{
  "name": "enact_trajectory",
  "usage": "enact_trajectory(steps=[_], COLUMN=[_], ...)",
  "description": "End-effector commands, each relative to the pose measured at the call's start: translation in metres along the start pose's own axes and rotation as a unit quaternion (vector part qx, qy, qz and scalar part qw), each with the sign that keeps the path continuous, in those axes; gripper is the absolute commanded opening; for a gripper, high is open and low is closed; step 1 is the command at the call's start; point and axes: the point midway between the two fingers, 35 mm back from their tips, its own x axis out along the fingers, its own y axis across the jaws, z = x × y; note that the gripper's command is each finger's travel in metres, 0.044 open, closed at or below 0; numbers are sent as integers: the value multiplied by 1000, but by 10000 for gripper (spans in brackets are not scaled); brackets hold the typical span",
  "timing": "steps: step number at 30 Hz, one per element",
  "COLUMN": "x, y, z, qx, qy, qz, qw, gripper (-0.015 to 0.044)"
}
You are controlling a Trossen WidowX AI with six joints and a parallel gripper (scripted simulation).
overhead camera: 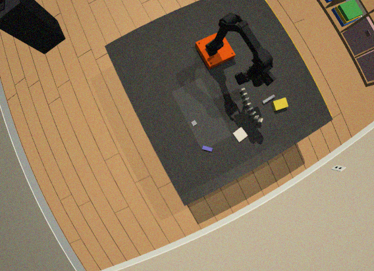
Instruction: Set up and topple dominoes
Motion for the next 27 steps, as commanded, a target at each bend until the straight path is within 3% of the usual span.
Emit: enact_trajectory(steps=[1,22,27], x=[19,125,132], y=[1,-1,-2], z=[2,-2,-4], qx=[4,4,4], qy=[8,8,9], qz=[-5,-5,-5], qw=[1000,1000,1000], gripper=[107,107,107])
